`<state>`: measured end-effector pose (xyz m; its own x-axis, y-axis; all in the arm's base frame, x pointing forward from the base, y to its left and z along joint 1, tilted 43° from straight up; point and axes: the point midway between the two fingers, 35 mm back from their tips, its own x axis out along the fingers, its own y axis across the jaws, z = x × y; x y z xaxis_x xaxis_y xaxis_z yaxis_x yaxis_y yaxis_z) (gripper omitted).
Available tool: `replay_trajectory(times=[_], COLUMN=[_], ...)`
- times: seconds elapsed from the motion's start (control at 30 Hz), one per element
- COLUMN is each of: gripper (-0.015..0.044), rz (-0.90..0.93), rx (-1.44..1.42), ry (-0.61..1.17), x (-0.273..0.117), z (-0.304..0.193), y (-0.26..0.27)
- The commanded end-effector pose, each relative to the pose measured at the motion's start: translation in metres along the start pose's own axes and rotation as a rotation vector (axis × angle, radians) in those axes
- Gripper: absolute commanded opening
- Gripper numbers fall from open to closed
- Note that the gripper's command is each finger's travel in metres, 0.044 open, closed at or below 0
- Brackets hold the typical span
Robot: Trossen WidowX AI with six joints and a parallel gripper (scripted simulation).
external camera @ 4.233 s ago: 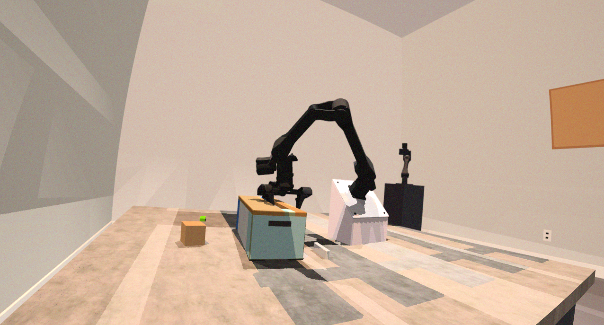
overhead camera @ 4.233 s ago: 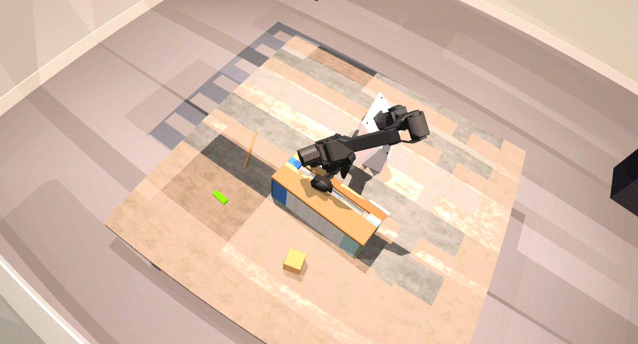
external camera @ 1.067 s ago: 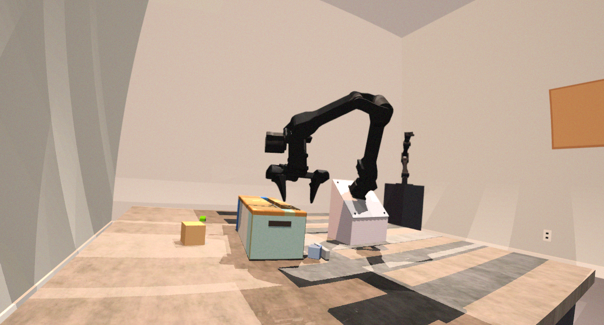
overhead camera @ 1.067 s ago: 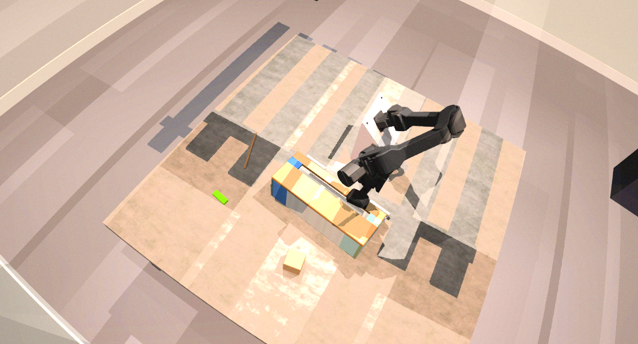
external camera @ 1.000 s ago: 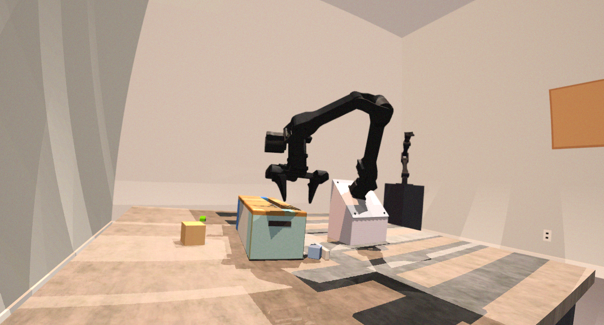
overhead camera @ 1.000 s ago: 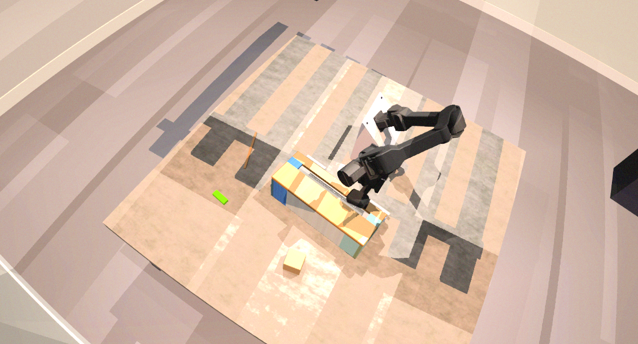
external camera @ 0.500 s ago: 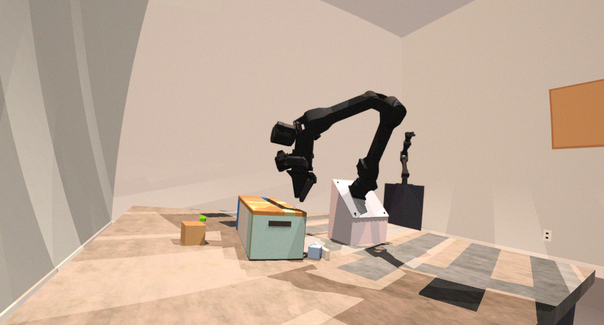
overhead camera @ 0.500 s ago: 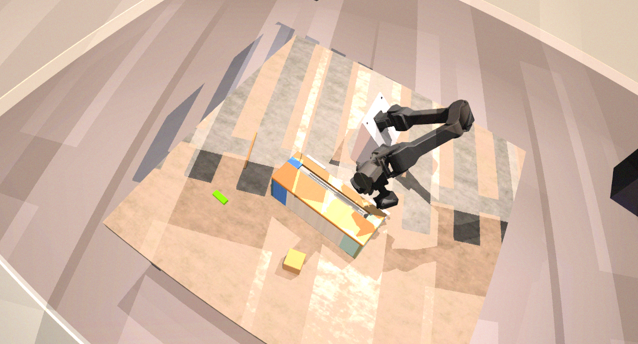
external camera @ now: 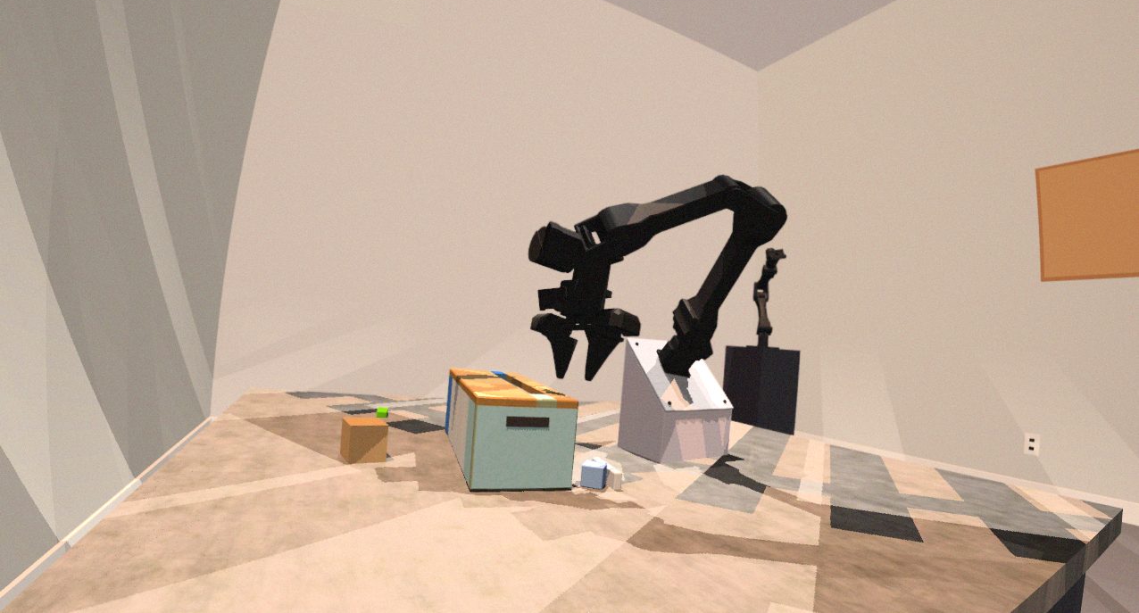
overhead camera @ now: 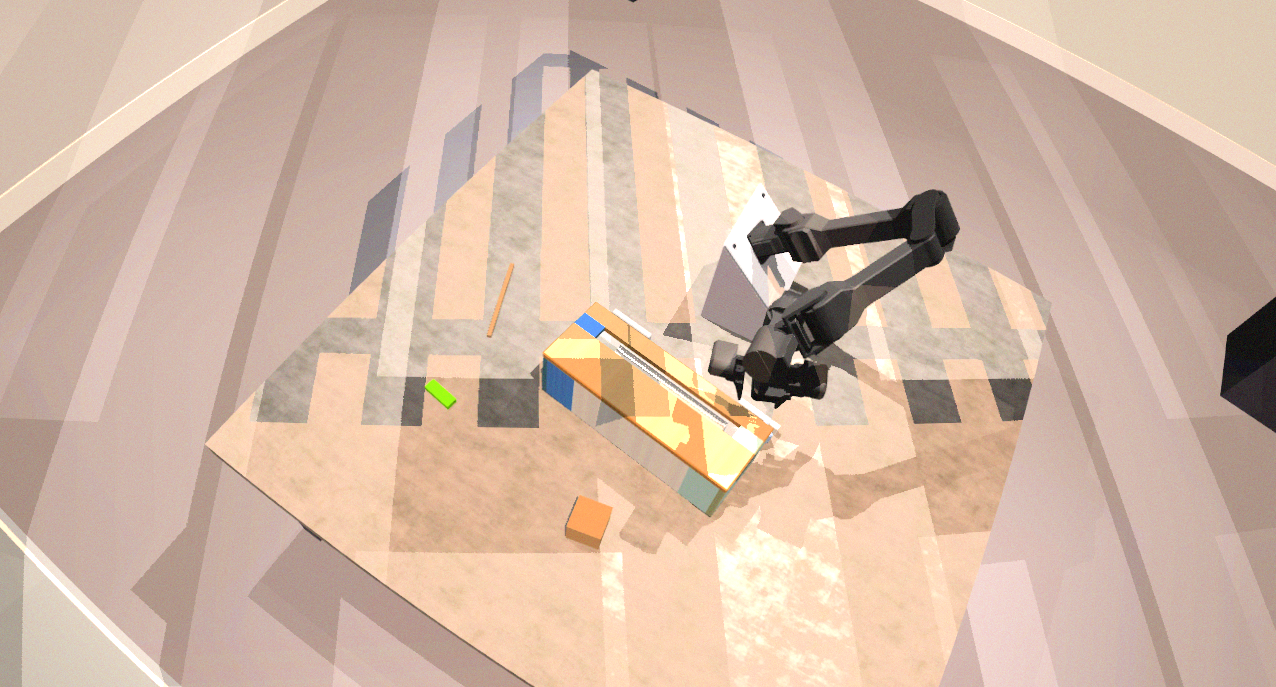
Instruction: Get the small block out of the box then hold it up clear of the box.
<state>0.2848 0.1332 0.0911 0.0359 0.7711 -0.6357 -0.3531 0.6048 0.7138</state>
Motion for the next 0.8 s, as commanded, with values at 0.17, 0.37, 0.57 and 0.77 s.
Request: replay_trajectory(times=[0.17,0.37,0.57,0.77], gripper=[0.0285,0.0285,0.0285,0.0285], rz=[-0.17,-0.219,-0.269,-0.312], rx=[-1.341,-1.73,-2.114,-2.486], ry=[0.045,0.082,0.136,0.206], x=[0.0,-0.001,-0.003,-0.005], z=[-0.009,-0.01,-0.011,-0.012], y=[0.02,0.028,0.035,0.041])
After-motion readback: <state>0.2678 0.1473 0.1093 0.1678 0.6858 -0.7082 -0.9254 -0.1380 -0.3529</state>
